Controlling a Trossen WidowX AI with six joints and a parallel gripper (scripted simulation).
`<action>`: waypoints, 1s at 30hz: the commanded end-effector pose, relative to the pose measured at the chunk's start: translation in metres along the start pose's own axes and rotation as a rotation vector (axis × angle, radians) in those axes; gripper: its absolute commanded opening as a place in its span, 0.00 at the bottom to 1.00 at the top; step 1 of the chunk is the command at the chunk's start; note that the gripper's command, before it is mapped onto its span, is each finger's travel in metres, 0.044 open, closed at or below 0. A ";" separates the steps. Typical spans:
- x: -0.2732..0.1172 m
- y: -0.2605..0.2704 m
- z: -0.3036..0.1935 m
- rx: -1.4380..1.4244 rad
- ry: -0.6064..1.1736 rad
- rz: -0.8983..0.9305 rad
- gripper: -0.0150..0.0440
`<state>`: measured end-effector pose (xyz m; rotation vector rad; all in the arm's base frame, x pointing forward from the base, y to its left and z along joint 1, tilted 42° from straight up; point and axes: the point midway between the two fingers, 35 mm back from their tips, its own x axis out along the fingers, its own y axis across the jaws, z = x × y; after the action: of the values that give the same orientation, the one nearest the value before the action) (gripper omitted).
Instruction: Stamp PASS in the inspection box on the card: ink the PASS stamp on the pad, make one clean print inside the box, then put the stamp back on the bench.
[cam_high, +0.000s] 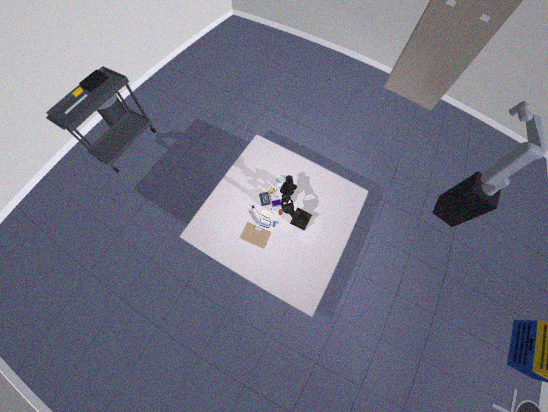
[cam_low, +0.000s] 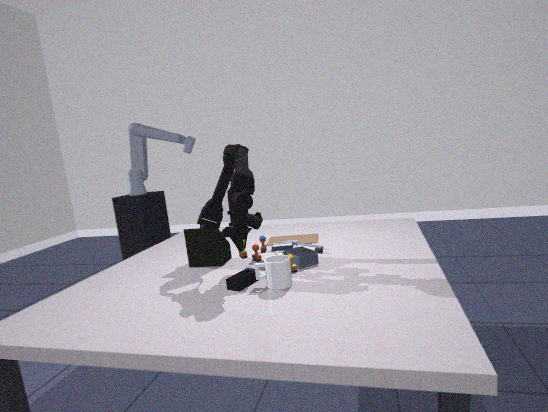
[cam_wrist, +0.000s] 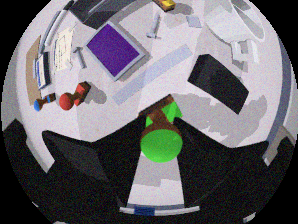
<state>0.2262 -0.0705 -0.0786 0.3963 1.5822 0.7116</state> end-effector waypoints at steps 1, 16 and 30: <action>-0.004 0.000 0.000 -0.006 0.001 -0.005 0.25; -0.010 0.005 0.007 -0.006 0.001 -0.007 0.25; -0.012 0.068 0.069 -0.008 -0.002 -0.001 0.25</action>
<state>0.2728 -0.0276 -0.0399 0.3856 1.5857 0.7160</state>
